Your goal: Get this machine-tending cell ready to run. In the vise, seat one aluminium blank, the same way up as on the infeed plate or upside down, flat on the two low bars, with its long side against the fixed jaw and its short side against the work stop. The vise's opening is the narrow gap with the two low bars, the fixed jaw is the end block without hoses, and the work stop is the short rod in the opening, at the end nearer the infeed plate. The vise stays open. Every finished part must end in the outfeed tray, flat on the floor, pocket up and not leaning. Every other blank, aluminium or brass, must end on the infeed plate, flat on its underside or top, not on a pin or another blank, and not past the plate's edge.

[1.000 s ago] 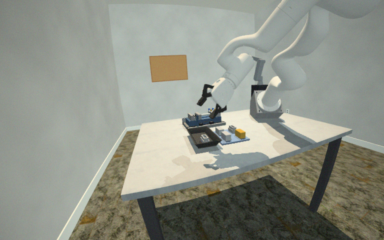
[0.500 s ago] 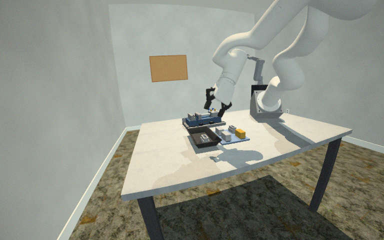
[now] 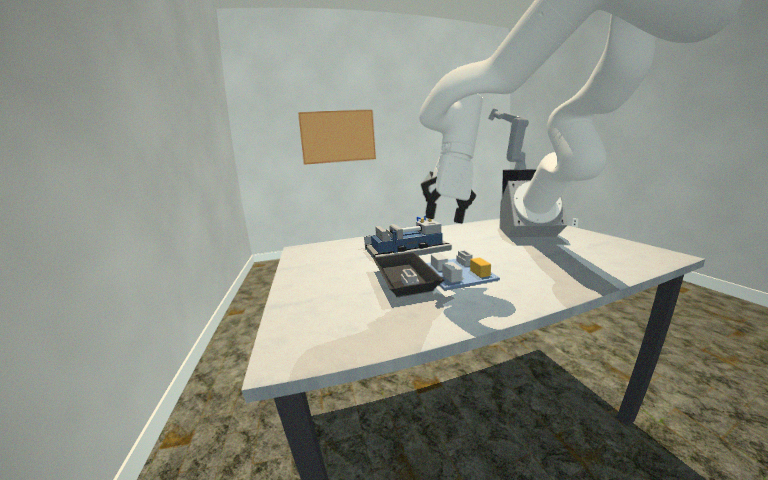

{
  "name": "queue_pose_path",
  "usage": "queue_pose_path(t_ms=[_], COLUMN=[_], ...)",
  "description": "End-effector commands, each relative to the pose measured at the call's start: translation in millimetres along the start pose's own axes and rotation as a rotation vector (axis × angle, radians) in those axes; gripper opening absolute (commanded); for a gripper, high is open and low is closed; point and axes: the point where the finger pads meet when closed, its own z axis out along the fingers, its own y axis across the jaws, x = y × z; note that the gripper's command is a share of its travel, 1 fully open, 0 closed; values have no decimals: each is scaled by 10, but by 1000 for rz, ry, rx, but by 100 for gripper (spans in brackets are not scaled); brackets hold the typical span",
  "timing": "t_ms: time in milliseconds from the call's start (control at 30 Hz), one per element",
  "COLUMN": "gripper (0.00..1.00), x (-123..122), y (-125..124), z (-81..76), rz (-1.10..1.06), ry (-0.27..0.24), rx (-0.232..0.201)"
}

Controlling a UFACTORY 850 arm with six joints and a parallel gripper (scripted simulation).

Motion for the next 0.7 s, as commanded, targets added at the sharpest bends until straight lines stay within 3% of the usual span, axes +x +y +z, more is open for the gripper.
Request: queue_pose_path(t_ms=[0,33,133,267,567,600,667], gripper=[100,100,100,100,100,0,0], x=[144,144,233,302,330,330,330], y=[288,288,464,603,658,658,658], z=[-131,-131,-221,-301,-334,-334,-334], rz=[44,44,71,94,103,103,103], ry=[8,8,19,29,34,34,34], rx=[-123,-123,-189,-240,-261,-261,-261])
